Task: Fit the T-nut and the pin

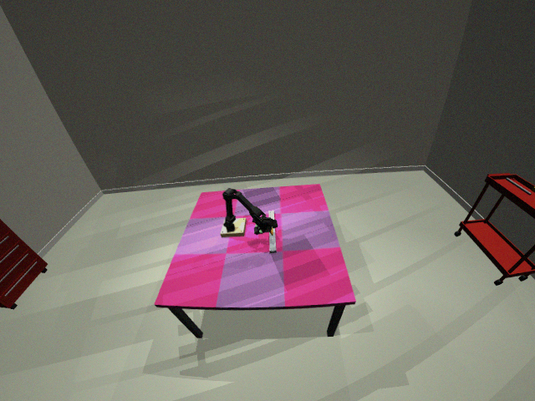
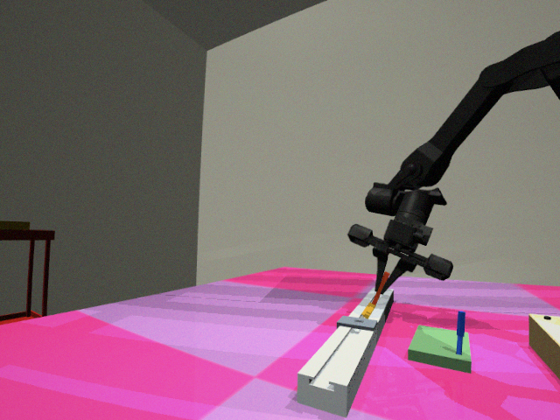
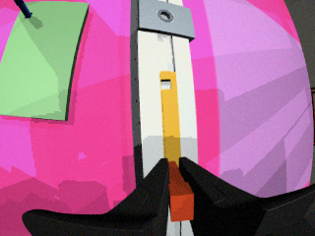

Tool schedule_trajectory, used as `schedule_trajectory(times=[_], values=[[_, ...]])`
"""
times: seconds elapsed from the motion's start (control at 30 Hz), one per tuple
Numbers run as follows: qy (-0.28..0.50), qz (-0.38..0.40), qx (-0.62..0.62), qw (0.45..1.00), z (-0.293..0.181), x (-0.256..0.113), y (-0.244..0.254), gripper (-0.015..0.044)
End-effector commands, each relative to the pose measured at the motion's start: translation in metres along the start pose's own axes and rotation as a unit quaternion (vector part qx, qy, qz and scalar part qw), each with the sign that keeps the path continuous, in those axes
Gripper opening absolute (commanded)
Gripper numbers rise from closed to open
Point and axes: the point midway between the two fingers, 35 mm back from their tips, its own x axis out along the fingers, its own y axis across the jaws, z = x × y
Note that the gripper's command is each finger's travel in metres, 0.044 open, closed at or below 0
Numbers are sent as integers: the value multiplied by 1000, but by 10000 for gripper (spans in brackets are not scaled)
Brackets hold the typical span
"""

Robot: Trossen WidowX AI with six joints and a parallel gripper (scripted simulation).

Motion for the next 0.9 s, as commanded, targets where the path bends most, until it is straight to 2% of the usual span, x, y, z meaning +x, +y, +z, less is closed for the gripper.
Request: schedule_trajectory(times=[0.0,0.87], values=[[2,4,3,1000,-1,0,-2,-150],[2,31,12,999,-1,0,-5,-150]])
